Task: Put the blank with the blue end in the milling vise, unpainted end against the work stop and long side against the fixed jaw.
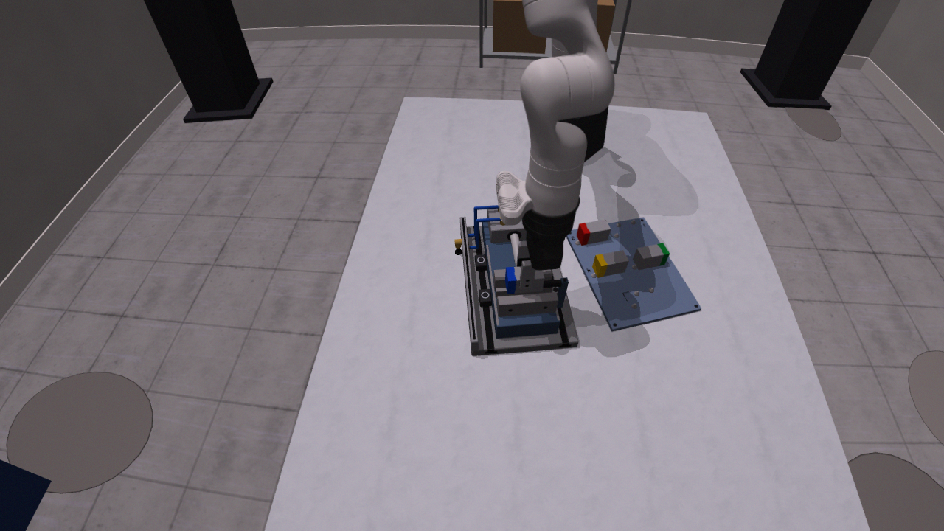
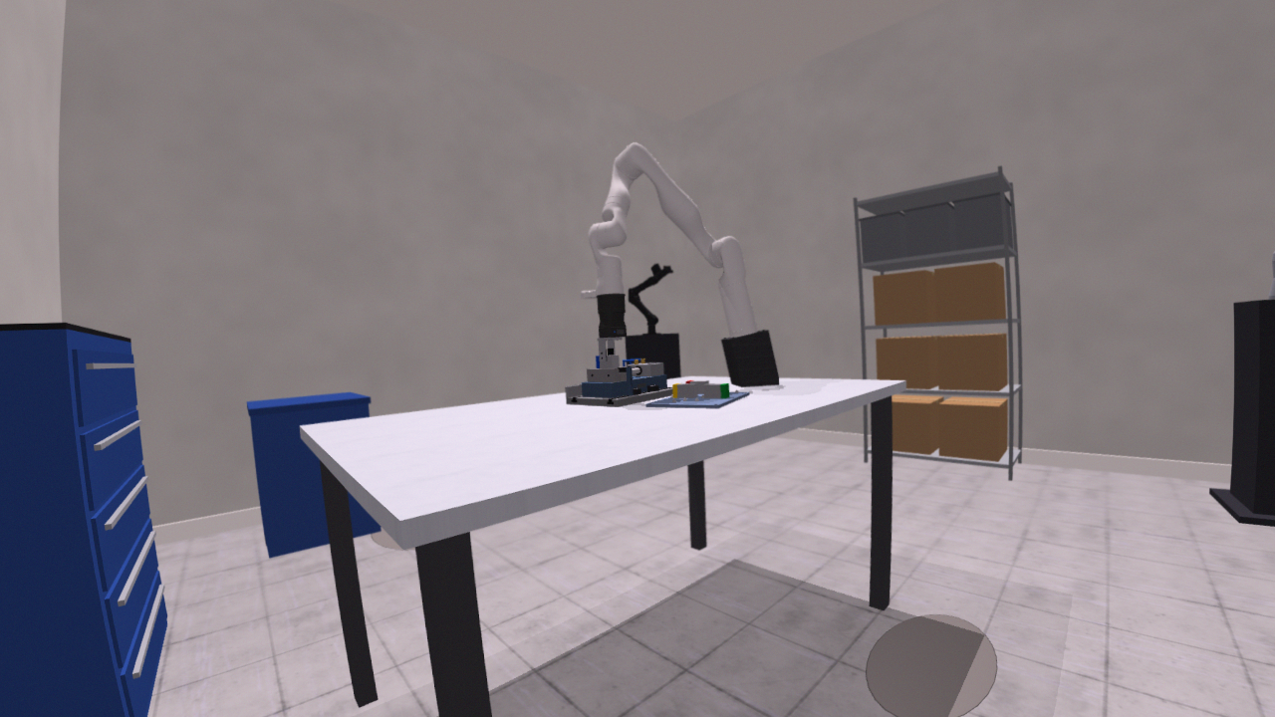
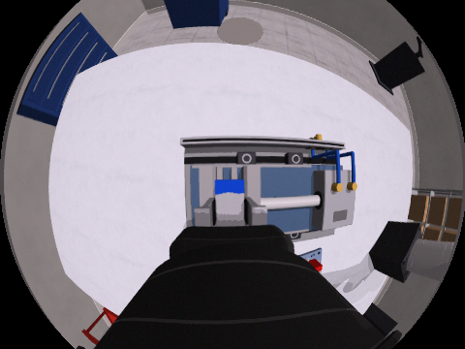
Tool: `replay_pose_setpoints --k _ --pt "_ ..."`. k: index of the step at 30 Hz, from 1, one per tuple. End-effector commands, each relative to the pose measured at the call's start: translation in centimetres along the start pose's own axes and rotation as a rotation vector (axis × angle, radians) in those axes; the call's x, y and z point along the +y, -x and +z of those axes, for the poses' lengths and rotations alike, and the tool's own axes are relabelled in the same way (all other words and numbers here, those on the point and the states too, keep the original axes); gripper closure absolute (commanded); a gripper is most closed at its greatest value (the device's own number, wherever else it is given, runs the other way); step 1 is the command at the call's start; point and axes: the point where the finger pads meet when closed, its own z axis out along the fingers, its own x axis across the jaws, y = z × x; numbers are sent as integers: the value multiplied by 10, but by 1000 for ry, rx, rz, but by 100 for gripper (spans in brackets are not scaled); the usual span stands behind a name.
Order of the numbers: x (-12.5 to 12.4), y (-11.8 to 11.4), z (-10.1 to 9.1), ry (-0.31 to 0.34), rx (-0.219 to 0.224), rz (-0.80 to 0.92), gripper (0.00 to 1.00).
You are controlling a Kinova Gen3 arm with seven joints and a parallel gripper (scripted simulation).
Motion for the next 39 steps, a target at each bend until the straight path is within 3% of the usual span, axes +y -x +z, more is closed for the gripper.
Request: replay_pose_setpoints --k 1,39 --pt "0 1 -1 -1 -2 0 100" --pt "1 1 2 -1 -2 1 100"
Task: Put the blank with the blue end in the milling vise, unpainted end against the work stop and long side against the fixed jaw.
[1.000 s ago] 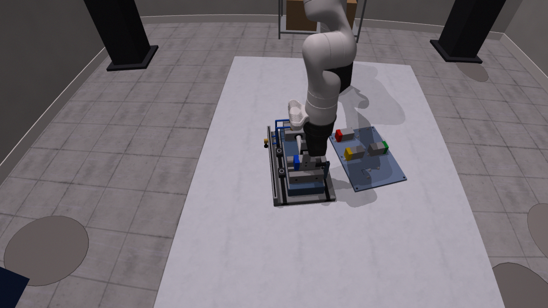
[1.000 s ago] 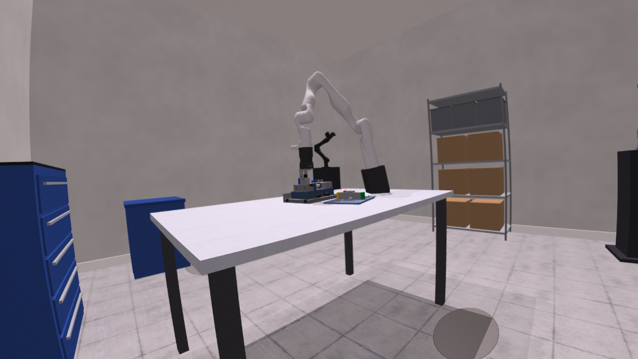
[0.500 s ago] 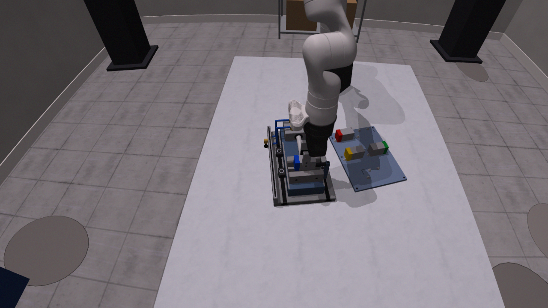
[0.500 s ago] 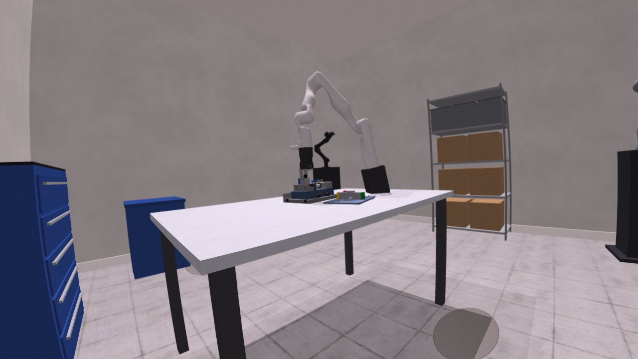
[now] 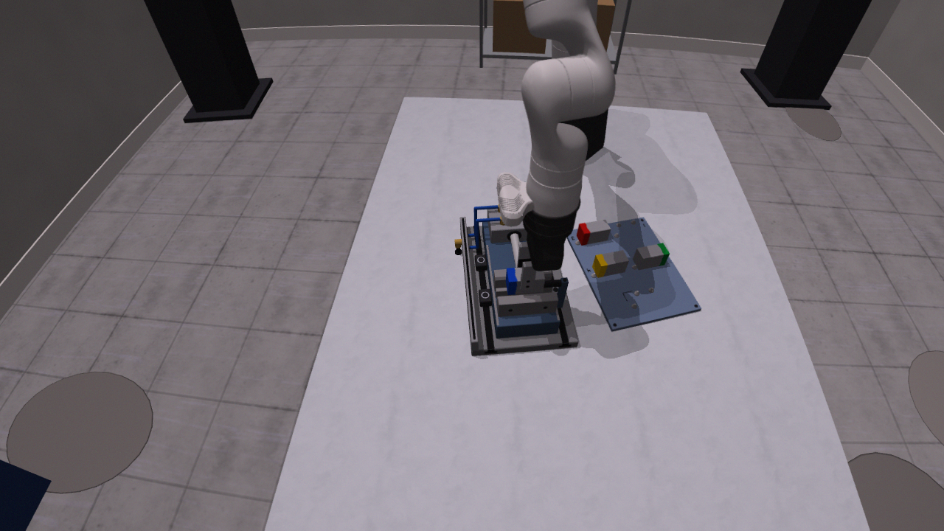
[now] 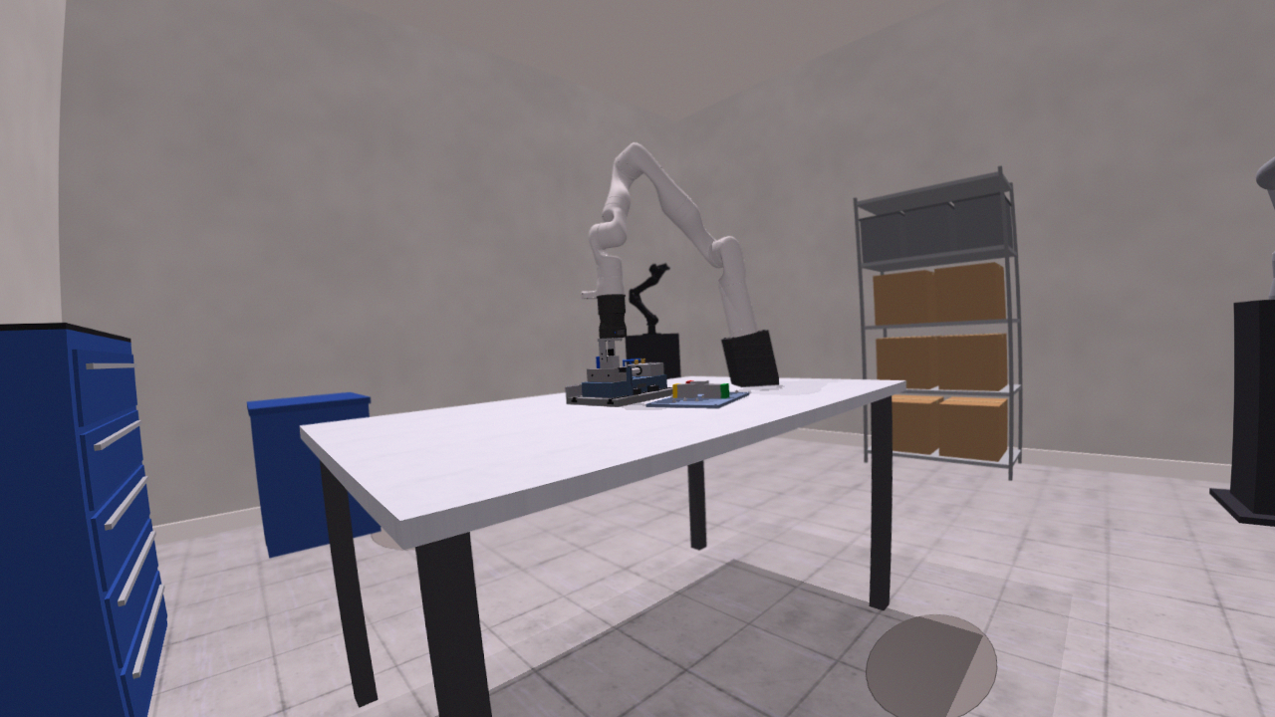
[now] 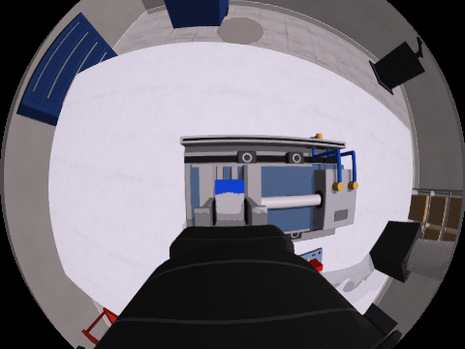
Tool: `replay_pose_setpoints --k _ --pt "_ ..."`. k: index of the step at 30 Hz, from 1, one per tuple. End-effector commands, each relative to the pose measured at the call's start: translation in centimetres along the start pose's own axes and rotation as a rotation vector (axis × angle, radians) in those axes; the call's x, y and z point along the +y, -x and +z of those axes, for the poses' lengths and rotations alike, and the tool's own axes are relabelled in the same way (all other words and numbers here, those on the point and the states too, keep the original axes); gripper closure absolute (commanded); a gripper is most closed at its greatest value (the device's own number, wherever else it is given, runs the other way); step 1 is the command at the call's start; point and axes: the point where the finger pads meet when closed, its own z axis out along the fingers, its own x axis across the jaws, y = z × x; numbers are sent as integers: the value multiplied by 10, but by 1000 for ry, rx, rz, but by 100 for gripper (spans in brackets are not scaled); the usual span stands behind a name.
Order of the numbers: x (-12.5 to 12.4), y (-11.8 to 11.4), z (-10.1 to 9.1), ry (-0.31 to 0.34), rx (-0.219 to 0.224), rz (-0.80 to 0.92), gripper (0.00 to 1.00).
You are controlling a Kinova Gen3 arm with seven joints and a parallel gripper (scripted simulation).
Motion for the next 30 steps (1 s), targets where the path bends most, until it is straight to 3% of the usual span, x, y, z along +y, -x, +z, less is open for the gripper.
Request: replay_pose_setpoints --k 1,30 --pt "0 1 0 -1 -2 1 100" --pt "1 1 1 -1 -2 0 100"
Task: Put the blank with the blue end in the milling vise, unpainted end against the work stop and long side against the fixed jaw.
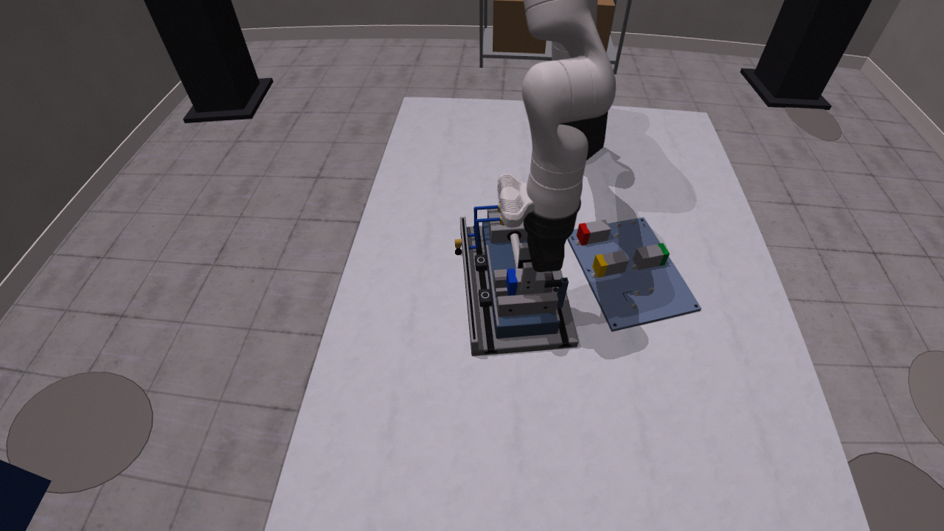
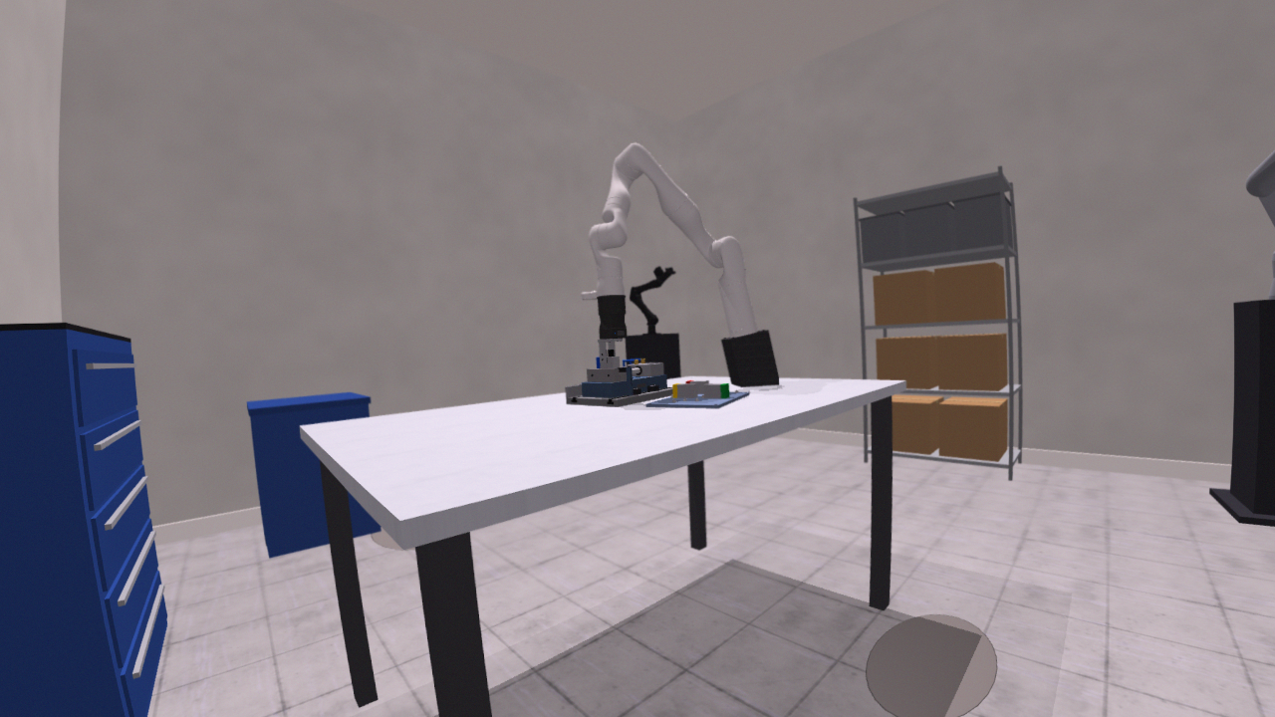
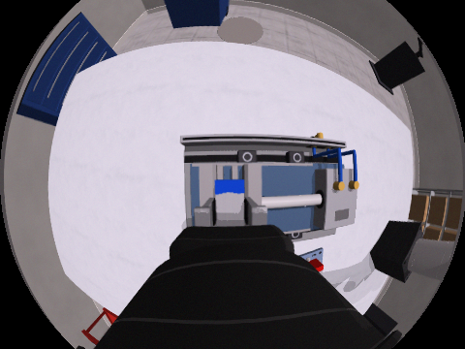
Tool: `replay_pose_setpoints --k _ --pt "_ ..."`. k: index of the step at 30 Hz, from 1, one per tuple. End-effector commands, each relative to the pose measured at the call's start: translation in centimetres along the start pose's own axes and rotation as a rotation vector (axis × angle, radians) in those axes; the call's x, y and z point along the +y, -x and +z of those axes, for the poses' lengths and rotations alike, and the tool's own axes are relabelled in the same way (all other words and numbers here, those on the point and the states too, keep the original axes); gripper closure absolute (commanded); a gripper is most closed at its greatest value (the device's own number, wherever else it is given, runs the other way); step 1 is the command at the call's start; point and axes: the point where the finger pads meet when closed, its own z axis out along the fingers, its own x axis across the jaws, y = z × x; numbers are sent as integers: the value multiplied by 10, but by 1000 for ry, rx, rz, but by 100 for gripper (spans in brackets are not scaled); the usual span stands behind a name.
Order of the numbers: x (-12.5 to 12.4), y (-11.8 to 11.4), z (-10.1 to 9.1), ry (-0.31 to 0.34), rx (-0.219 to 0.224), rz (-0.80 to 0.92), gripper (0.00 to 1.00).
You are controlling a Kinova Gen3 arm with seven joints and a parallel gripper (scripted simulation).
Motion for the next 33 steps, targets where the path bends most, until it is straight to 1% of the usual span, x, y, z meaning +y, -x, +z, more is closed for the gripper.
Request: replay_pose_setpoints --k 1,33 --pt "0 1 -1 -1 -2 0 100" --pt "0 1 3 -3 -3 3 100"
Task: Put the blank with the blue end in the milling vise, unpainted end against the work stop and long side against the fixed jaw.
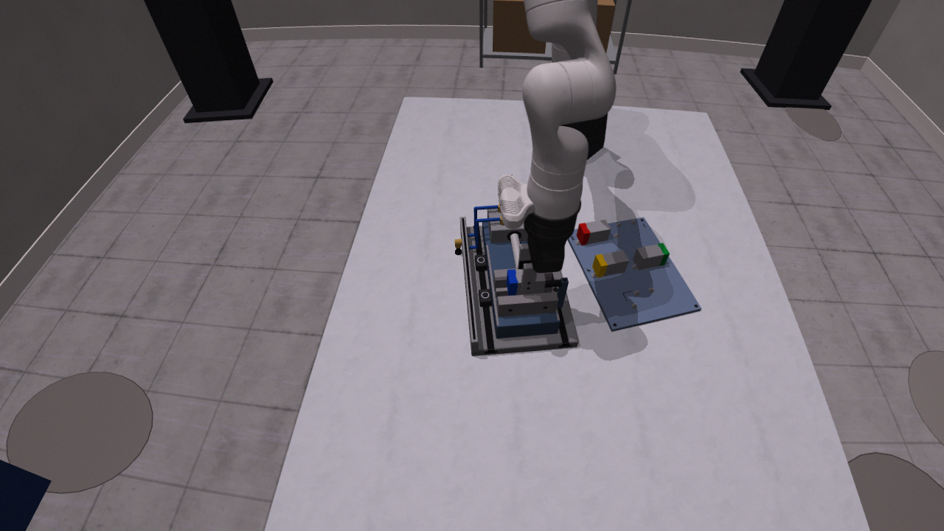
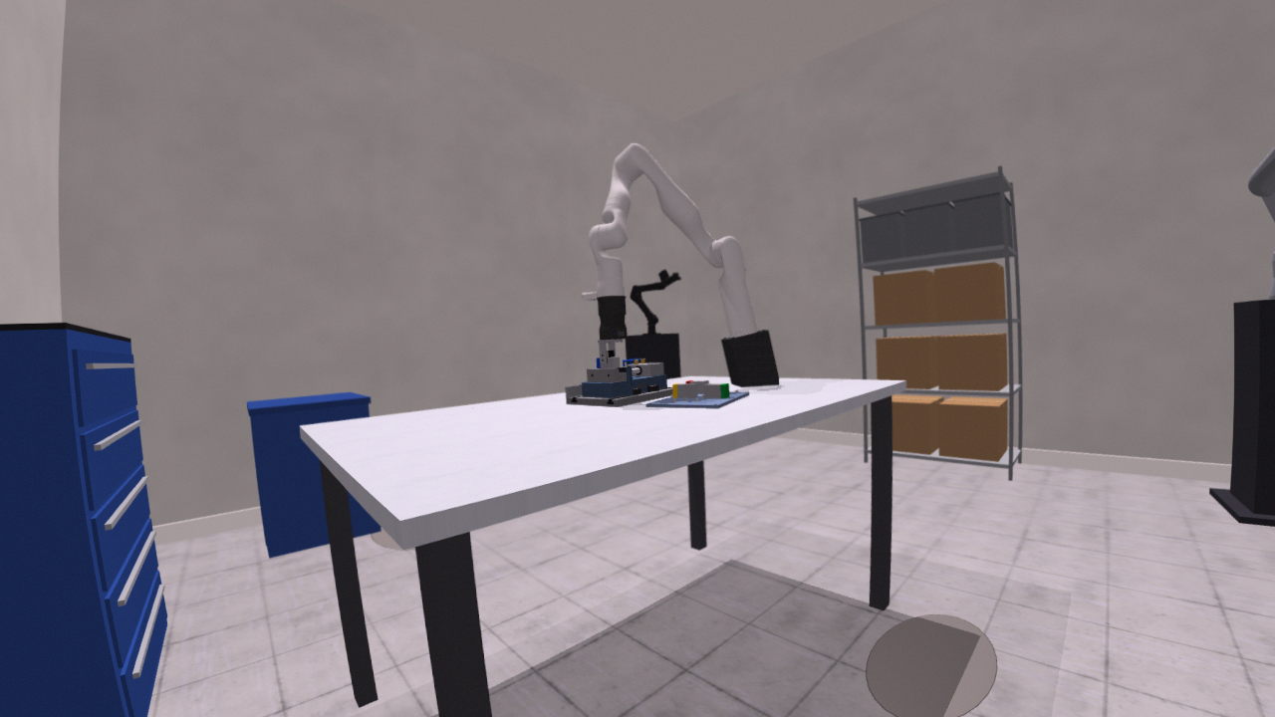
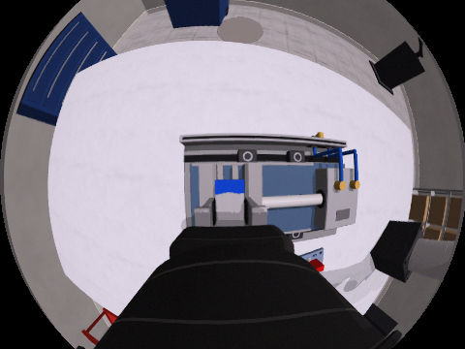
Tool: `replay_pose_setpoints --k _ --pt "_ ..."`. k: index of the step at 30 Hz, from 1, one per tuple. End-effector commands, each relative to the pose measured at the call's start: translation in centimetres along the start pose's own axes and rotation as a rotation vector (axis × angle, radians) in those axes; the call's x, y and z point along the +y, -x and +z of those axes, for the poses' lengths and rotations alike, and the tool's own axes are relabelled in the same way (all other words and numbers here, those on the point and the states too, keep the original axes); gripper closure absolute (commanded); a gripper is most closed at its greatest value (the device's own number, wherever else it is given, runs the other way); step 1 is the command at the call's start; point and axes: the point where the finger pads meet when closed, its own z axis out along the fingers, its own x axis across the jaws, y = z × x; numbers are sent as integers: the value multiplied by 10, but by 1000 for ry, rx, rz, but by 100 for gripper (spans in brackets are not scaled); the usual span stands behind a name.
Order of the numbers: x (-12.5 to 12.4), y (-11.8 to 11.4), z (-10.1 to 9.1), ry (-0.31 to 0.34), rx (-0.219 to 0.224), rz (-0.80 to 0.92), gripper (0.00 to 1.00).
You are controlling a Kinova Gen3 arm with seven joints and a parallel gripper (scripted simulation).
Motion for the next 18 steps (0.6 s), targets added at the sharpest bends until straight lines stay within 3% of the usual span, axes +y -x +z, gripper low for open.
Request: replay_pose_setpoints --k 1,18 --pt "0 1 -1 -1 -2 0 100" --pt "0 1 2 0 -2 1 100"
